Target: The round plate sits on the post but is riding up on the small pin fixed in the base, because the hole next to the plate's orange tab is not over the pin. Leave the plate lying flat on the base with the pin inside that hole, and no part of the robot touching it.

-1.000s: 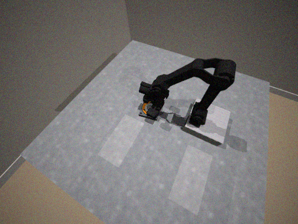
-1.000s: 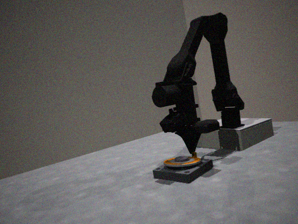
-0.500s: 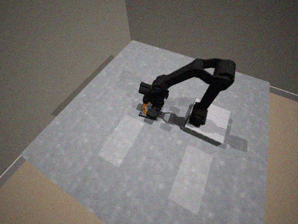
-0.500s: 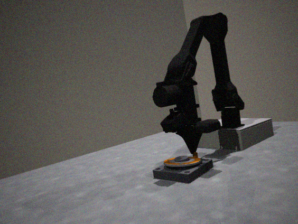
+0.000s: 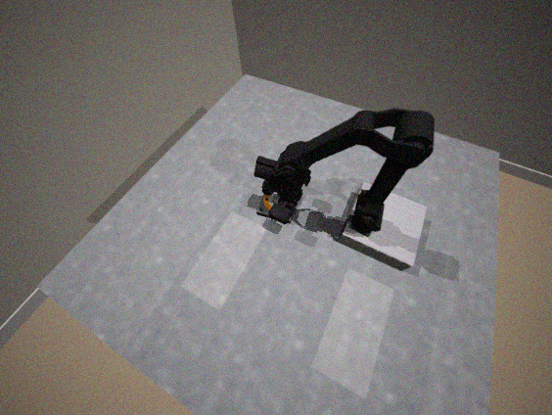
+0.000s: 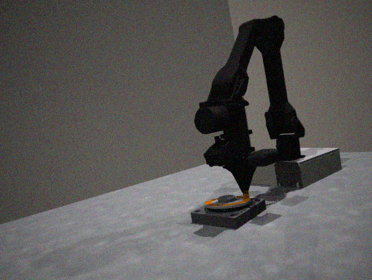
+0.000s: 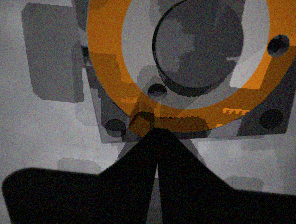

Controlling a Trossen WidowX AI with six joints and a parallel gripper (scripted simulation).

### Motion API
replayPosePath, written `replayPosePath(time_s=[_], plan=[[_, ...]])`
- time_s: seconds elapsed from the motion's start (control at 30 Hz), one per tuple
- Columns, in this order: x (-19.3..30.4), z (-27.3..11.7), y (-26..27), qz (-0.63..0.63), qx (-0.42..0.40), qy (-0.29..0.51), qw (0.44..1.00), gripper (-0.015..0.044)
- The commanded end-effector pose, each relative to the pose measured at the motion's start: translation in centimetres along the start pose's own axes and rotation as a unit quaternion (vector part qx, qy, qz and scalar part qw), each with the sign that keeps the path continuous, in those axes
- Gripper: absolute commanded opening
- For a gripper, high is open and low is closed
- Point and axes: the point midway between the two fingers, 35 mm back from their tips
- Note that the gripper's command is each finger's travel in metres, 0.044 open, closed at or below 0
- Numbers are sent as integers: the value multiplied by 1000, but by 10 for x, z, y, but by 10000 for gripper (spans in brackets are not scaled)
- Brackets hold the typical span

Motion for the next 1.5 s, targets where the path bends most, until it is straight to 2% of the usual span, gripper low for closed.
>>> replayPosePath(time_s=[0.0, 1.47], plan=[[-5, 0, 7, -1, -6, -1, 1000, 0], [-40, -4, 27, -2, -7, -3, 1000, 0]])
Point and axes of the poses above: the point midway between the two fingers, 35 mm back from their tips, its own z axis out along the fingers, its own y axis across the jaws, x = y × z, and after that the axes turned 15 degrees about -z, right-handed
